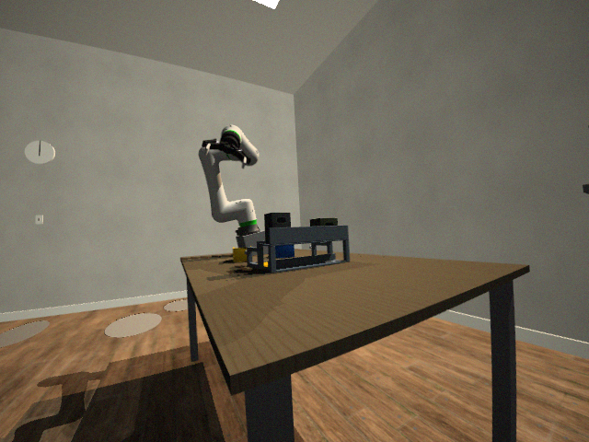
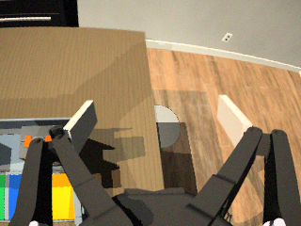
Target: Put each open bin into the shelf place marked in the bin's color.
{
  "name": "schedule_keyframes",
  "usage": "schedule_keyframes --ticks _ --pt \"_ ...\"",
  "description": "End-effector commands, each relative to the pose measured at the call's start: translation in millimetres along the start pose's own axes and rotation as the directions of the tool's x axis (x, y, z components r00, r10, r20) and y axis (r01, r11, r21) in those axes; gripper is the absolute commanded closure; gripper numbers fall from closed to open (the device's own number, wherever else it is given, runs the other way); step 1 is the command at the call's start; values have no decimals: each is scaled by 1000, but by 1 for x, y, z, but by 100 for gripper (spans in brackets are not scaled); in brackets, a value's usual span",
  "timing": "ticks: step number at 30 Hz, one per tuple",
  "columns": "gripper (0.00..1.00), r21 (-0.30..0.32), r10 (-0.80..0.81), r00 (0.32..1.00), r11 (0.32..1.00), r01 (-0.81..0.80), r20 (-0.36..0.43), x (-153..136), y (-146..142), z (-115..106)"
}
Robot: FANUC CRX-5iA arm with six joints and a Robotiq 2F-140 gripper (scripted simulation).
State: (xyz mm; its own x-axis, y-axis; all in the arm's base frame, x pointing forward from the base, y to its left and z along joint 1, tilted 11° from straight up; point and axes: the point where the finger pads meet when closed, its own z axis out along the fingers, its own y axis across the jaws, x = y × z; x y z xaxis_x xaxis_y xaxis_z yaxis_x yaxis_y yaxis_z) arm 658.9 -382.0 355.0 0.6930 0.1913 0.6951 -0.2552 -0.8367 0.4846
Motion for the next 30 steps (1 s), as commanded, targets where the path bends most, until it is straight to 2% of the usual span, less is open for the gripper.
schedule_keyframes --ticks 1,4,7,9,17,30 --pt "0 0 0 1000 1000 0 0 0 0 0" --pt "0 0 0 1000 1000 0 0 0 0 0" --pt "0 -2 37 998 999 -37 52 -3 -6 -5" --pt "0 -2 37 998 999 -37 52 -3 -6 -5" --pt "0 34 110 970 992 -120 216 -21 -50 -28" --pt "0 33 110 970 992 -120 216 -21 -50 -28"
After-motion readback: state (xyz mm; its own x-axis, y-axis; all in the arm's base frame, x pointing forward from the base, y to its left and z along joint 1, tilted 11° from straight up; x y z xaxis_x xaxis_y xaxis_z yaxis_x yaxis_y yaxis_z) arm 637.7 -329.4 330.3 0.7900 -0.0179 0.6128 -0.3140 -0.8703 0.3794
